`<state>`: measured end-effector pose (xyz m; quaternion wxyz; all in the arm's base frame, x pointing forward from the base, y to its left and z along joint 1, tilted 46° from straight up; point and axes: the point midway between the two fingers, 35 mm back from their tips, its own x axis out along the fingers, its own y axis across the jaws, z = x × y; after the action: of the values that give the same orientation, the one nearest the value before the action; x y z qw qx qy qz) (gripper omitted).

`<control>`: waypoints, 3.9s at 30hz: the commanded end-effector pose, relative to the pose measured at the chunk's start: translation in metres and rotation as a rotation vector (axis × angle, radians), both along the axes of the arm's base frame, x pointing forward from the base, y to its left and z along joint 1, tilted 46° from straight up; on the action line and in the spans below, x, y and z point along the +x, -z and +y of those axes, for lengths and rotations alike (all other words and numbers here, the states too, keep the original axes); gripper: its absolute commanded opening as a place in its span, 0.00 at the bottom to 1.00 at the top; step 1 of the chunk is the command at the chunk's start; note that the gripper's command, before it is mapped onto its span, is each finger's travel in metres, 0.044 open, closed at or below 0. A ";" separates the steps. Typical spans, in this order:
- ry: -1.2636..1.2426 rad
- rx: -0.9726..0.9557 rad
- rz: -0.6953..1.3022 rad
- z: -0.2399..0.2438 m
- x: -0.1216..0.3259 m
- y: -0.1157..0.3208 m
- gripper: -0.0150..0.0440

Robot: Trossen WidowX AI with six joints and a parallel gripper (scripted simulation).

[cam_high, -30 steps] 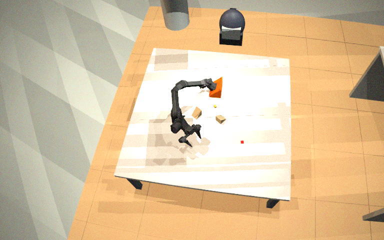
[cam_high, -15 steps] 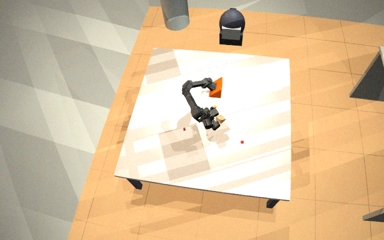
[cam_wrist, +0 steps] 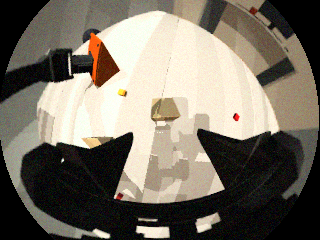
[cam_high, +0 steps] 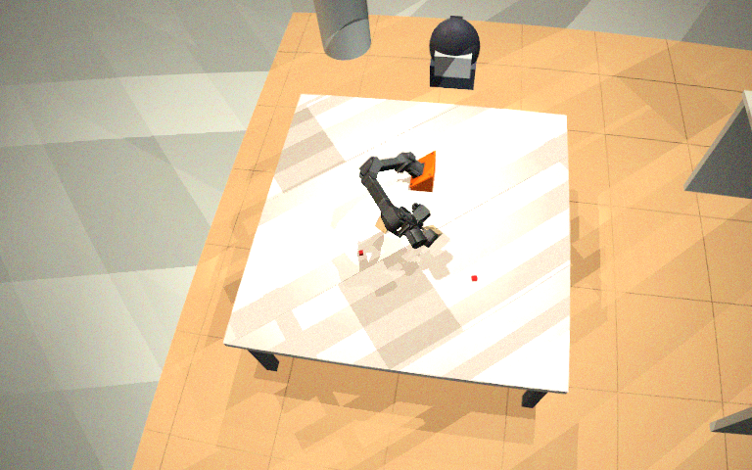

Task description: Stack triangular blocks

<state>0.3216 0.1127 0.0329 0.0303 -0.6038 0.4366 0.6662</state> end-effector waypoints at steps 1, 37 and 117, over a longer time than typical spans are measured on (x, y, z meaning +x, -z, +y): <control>-0.010 -0.007 0.009 -0.002 -0.002 0.004 1.00; -0.010 -0.008 0.009 -0.024 -0.016 0.056 1.00; -0.007 -0.005 0.008 -0.040 -0.033 0.088 0.25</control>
<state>0.2875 0.0715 -0.0560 0.0222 -0.6016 0.4370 0.6682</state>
